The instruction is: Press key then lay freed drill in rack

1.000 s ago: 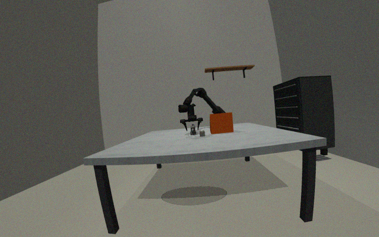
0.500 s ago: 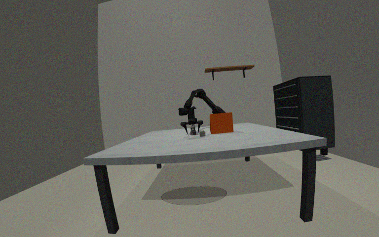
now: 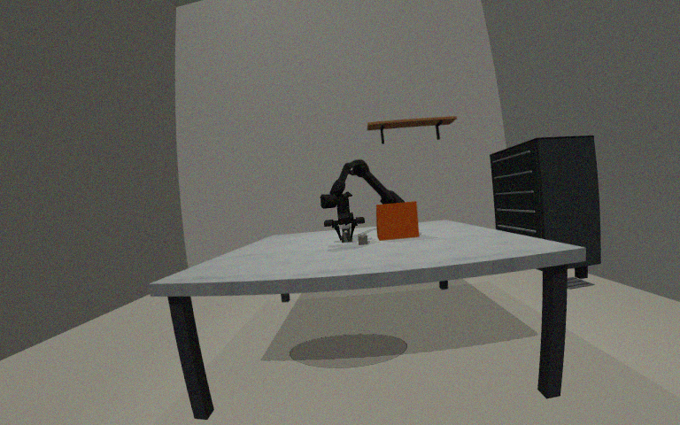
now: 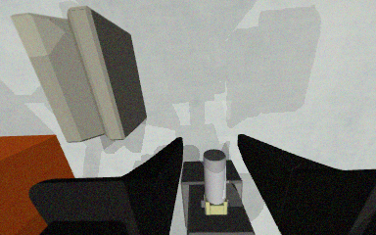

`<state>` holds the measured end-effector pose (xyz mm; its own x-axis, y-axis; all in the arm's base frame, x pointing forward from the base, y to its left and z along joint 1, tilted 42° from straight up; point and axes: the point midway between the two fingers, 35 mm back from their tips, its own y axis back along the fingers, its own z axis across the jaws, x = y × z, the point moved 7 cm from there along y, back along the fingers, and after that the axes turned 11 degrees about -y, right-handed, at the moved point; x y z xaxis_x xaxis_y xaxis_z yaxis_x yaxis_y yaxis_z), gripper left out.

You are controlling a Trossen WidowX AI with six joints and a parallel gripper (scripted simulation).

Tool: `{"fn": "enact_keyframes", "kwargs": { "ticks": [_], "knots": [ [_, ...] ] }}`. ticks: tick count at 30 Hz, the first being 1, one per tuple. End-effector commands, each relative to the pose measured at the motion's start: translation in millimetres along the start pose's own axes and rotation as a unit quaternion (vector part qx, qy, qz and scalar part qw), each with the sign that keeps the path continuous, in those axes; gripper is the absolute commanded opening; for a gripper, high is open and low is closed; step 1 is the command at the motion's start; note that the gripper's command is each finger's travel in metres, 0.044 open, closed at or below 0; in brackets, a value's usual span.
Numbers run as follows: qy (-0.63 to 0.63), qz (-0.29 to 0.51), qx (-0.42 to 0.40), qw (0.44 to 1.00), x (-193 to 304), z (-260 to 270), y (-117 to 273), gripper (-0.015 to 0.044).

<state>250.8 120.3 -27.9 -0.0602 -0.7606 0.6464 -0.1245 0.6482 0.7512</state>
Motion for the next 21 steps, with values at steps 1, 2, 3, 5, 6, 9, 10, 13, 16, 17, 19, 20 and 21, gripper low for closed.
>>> {"fn": "enact_keyframes", "kwargs": {
  "ticks": [1, 2, 3, 5, 6, 9, 10, 13, 16, 17, 19, 20, 21],
  "knots": [
    [0.000, 0.000, -0.001, 1.000, 0, 0, 0, 0.0125],
    [0.000, 0.000, -0.001, 1.000, 0, 0, 0, 0.0099],
    [0.000, 0.000, -0.001, 1.000, 0, 0, 0, 0.0072],
    [0.000, 0.000, -0.001, 1.000, 0, 0, 0, 0.0020],
    [0.000, 0.000, -0.001, 1.000, 0, 0, 0, 0.0013],
    [0.000, 0.000, -0.001, 1.000, 0, 0, 0, 0.0000],
    [0.000, 0.000, -0.001, 1.000, 0, 0, 0, 0.0000],
    [0.000, 0.001, 0.000, 1.000, -1, 0, 0, 0.0000],
    [0.002, 0.002, 0.000, 1.000, -5, 2, 0, 0.0000],
    [0.002, 0.002, 0.000, 1.000, -6, 2, 0, 0.0000],
    [0.002, 0.002, 0.000, 1.000, -9, 2, -1, 0.0000],
    [0.002, 0.002, 0.000, 1.000, -10, 2, -1, 0.0000],
    [0.002, 0.002, 0.000, 1.000, -11, 3, -1, 0.0000]
  ]
}}
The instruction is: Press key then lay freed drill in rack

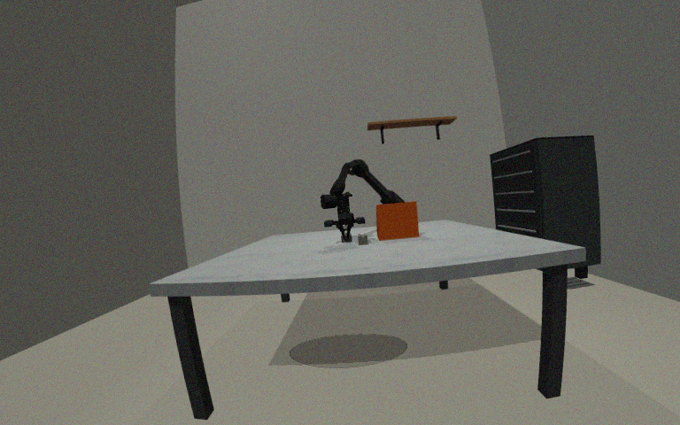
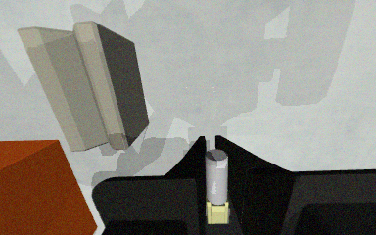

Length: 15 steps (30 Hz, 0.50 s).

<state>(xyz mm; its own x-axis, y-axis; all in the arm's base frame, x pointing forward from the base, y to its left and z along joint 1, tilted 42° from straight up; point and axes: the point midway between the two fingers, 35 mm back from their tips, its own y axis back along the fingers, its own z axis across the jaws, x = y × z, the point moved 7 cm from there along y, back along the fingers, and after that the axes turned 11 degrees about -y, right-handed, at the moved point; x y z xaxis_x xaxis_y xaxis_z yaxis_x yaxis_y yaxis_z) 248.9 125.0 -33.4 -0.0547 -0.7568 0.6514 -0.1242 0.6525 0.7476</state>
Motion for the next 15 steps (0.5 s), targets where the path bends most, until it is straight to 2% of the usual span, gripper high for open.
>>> {"fn": "enact_keyframes", "kwargs": {
  "ticks": [1, 15],
  "knots": [
    [-0.002, -0.001, 0.000, 1.000, -6, 0, 0, 0.0000],
    [-0.002, -0.002, 0.000, 1.000, -26, 4, -1, 0.0000]
  ]
}}
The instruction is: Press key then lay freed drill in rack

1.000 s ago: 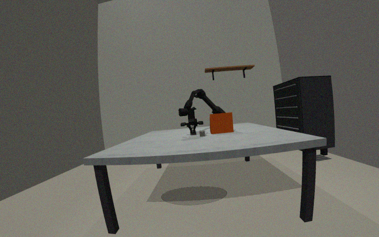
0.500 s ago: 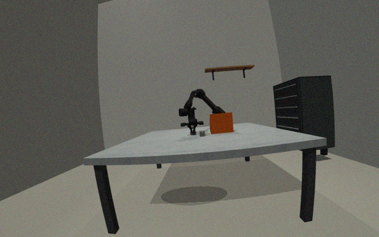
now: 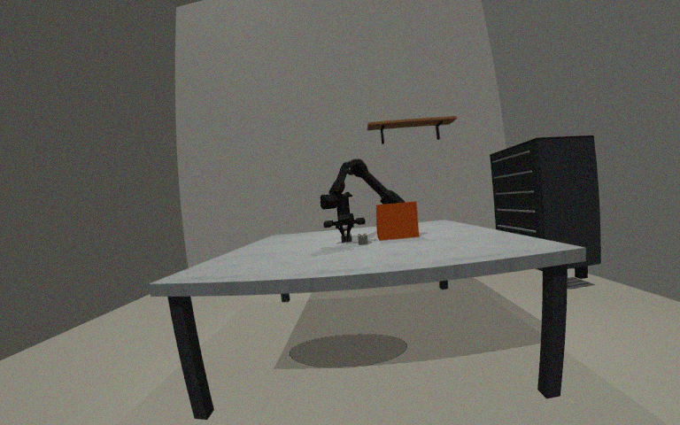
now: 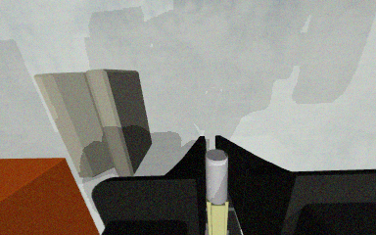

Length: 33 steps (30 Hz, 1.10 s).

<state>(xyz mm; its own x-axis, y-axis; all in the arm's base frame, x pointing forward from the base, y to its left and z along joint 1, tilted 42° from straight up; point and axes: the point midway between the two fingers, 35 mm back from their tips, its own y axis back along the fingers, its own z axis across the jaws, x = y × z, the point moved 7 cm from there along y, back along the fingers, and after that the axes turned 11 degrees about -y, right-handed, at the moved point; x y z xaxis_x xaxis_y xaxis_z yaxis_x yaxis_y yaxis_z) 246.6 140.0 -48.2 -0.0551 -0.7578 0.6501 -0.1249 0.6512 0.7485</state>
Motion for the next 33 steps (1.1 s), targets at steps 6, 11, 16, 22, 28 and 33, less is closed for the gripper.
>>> {"fn": "enact_keyframes", "kwargs": {
  "ticks": [6, 11, 16, 22, 28, 33],
  "knots": [
    [-0.001, -0.001, 0.000, 1.000, -15, 2, 0, 0.0000],
    [0.000, -0.001, 0.000, 1.000, -12, 2, -1, 0.0079],
    [0.000, -0.001, 0.000, 1.000, -12, 2, -1, 0.0210],
    [-0.001, -0.001, 0.000, 1.000, -10, 2, -1, 0.0368],
    [-0.001, -0.001, 0.000, 1.000, -7, 1, -2, 0.0440],
    [-0.001, -0.001, 0.000, 1.000, -5, 1, -2, 0.0440]
  ]
}}
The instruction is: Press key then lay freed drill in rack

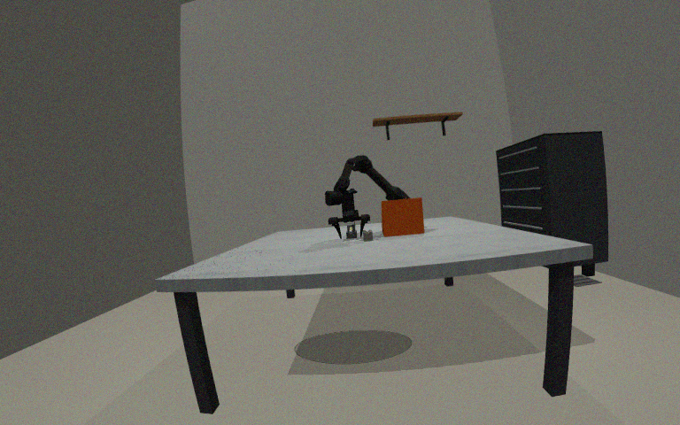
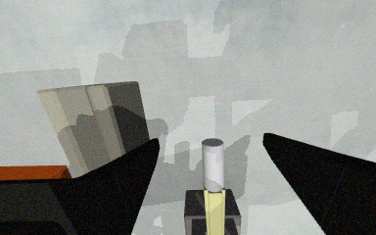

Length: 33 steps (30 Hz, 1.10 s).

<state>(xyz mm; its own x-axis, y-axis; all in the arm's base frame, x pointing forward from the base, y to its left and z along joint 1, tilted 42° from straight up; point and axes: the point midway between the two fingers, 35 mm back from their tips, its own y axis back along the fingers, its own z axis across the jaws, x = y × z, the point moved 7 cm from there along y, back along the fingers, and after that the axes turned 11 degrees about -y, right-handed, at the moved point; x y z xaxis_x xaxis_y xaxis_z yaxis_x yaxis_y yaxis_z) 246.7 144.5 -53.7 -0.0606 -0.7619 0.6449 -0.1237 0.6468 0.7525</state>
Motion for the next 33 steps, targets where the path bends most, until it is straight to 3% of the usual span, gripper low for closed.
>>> {"fn": "enact_keyframes", "kwargs": {
  "ticks": [1, 33],
  "knots": [
    [0.002, 0.002, 0.000, 1.000, 2.7, -0.1, -1.1, 0.0440],
    [0.002, 0.002, 0.000, 1.000, 12.6, -1.6, -4.2, 0.0440]
  ]
}}
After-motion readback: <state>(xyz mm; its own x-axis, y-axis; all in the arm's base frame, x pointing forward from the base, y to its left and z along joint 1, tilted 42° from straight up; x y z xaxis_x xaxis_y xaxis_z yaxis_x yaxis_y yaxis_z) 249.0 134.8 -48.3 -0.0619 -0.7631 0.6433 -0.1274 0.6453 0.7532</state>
